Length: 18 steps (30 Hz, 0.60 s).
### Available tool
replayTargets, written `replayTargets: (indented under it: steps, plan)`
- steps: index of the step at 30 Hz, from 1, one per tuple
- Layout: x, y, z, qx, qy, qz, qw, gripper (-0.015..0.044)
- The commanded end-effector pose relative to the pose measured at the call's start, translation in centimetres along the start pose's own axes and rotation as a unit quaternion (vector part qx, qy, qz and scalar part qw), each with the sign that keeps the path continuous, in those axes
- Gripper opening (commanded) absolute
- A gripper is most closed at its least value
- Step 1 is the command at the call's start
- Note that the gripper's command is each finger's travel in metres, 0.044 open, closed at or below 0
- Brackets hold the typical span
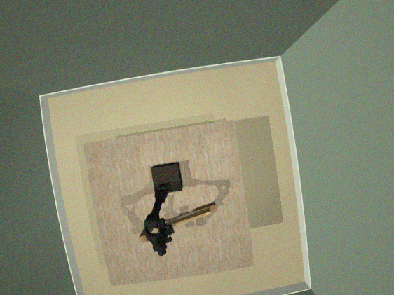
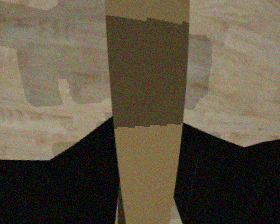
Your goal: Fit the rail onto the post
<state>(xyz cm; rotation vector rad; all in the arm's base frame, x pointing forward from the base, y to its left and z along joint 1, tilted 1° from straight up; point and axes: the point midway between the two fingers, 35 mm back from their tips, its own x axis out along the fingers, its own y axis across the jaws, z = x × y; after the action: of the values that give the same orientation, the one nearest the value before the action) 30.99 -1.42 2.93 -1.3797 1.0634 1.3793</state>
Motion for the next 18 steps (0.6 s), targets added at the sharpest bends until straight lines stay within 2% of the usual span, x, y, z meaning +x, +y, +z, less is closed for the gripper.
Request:
replayTargets:
  steps: [1, 18]
  plan:
    - [-0.19, -0.12, 0.02, 0.0, -0.001, -0.002, 1.0, 0.0]
    - [-0.1, -0.06, -0.36, 0.0, 0.0, -0.002, 1.0, 0.0]
